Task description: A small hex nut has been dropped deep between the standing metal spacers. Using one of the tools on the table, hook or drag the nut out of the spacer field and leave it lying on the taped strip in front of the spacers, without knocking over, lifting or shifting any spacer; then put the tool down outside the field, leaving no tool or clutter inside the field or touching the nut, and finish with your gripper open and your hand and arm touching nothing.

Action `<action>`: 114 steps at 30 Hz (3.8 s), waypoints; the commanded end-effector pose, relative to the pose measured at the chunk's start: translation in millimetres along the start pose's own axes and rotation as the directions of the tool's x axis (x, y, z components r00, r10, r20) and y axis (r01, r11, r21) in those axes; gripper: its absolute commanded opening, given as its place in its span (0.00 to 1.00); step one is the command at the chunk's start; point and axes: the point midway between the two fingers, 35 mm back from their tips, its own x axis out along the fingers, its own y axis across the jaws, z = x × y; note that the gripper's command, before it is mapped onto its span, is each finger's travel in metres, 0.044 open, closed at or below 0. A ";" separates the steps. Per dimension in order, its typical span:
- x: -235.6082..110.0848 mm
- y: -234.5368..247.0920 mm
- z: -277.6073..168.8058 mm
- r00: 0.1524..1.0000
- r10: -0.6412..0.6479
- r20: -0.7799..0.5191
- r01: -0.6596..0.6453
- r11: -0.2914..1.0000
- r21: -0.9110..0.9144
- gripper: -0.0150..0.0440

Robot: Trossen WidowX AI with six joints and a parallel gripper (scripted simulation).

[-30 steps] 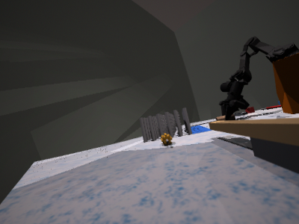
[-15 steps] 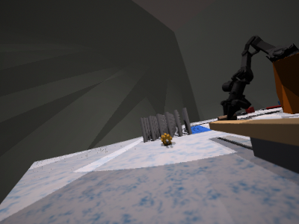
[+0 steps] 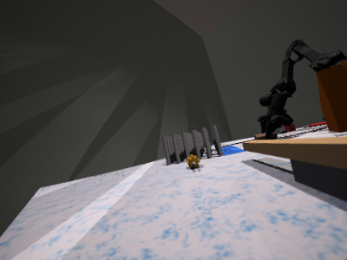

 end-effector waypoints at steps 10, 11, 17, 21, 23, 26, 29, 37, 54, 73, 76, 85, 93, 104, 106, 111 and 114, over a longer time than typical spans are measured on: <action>-5.0 0.7 6.0 1.000 0.002 0.000 -0.002 1.000 0.000 0.25; -5.2 0.8 5.7 1.000 0.002 0.000 -0.002 1.000 0.000 0.25; -7.5 1.3 2.9 1.000 0.002 0.000 -0.002 1.000 0.000 0.25; -9.2 1.9 0.9 1.000 0.003 0.000 -0.003 1.000 0.001 0.25; -10.1 2.2 -0.1 1.000 0.003 0.000 -0.003 1.000 0.001 0.25; -11.5 2.6 -1.6 1.000 0.003 0.000 -0.003 1.000 0.002 0.25; -12.8 3.0 -3.0 1.000 0.003 0.000 -0.003 1.000 0.002 0.25; -16.5 3.8 -7.0 1.000 0.004 0.000 -0.004 1.000 0.003 0.25; -42.6 3.4 14.8 1.000 0.002 0.000 -0.002 1.000 0.000 0.25; -84.0 15.2 -21.5 1.000 -0.018 0.001 0.018 1.000 0.010 0.25; -94.3 17.5 -29.6 1.000 -0.018 0.001 0.018 1.000 0.011 0.25; -129.7 22.8 -49.6 1.000 -0.010 0.000 0.010 1.000 0.012 0.25; -136.0 21.6 -47.7 0.999 -0.030 0.017 0.030 1.000 0.002 0.25; -127.9 29.0 -15.3 0.991 -0.120 0.066 0.120 0.993 0.000 0.25; -127.1 30.1 -9.3 0.988 -0.136 0.072 0.136 0.991 0.002 0.25; -125.6 32.3 5.5 0.981 -0.175 0.084 0.175 0.984 0.010 0.25; -125.1 33.4 14.2 0.976 -0.199 0.088 0.198 0.980 0.016 0.25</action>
